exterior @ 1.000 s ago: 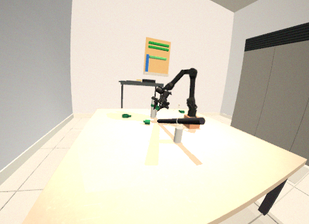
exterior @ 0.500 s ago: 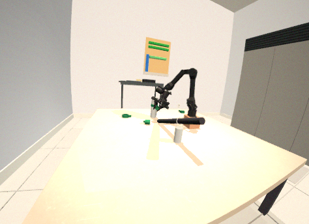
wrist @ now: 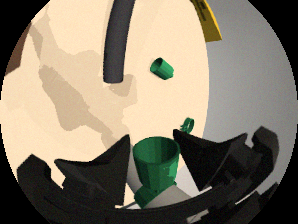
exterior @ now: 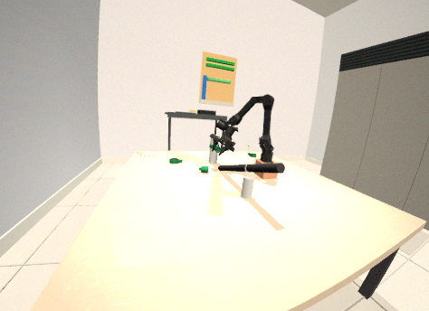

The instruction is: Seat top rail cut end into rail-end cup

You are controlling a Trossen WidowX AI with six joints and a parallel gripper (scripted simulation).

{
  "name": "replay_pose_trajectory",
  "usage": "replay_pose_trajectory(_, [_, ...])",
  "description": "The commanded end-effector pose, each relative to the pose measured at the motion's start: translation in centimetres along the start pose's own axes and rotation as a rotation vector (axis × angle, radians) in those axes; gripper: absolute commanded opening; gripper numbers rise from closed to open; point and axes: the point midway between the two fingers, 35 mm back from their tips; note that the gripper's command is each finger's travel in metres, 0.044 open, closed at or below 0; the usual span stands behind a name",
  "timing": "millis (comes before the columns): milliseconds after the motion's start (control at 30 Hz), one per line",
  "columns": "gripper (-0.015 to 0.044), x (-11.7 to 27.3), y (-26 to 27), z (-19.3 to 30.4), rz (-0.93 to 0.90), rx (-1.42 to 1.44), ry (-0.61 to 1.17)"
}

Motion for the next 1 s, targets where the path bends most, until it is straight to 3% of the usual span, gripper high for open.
replay_pose_trajectory(0, [0.0368, 0.5, -0.3, -0.5, 0.000, -0.002, 0.001])
replay_pose_trajectory(100, [0.0440, 1.2, -0.8, -1.3, -0.001, -0.004, 0.001])
replay_pose_trajectory(567, [0.0440, 3.2, -2.0, -3.7, 0.004, -0.015, 0.001])
replay_pose_trajectory(967, [0.0440, 7.1, -4.6, -10.3, -0.010, -0.856, 0.043])
Point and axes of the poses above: the point midway between the two fingers, 35 mm back from their tips, its own x axis back along the fingers, its own y axis across the jaws, z = x × y, and after that the axes turned 3 degrees about -x, right-handed
